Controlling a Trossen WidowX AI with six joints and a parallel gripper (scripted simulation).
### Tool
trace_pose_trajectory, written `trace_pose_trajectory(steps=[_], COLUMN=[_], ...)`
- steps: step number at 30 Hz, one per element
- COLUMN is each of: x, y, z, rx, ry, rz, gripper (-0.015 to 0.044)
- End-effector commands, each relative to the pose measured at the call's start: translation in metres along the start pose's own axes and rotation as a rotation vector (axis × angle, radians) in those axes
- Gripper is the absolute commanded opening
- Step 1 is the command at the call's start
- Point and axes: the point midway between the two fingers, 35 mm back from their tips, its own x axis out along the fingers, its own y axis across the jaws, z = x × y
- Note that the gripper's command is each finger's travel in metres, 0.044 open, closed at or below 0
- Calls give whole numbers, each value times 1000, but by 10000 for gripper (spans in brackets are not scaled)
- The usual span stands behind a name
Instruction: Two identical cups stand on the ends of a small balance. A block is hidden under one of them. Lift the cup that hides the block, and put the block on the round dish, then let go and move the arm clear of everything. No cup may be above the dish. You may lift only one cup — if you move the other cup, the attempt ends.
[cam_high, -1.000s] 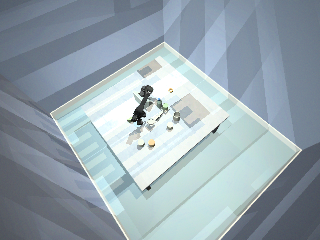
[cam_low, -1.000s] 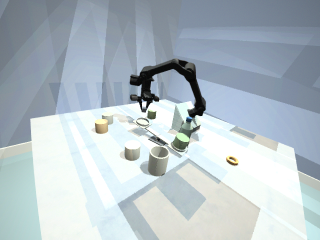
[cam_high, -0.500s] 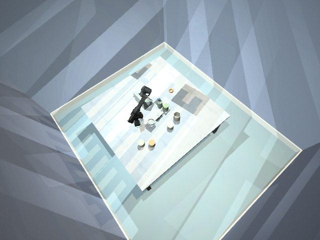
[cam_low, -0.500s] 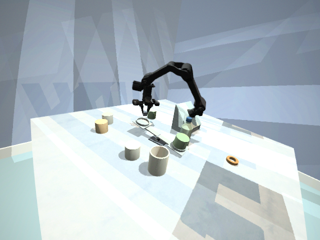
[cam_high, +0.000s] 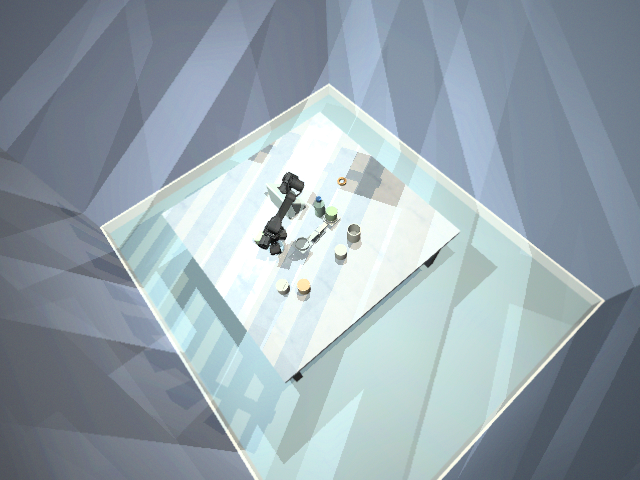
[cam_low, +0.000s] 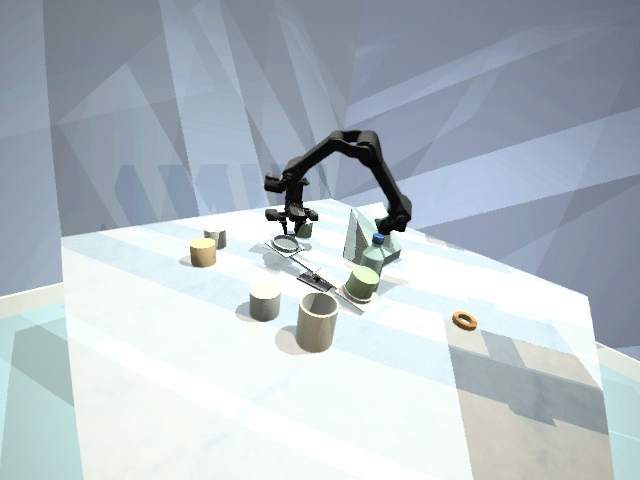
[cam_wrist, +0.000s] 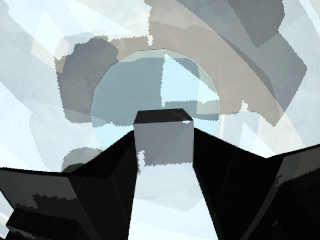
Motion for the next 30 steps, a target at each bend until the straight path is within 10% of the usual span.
trace_pose_trajectory(steps=[1,8,24,30], x=[8,17,10,-45], y=[2,2,0,2], z=[1,1,0,0], rx=[6,6,0,7], ry=[-6,-7,-1,-4], rz=[6,6,2,6], gripper=[0,0,420,440])
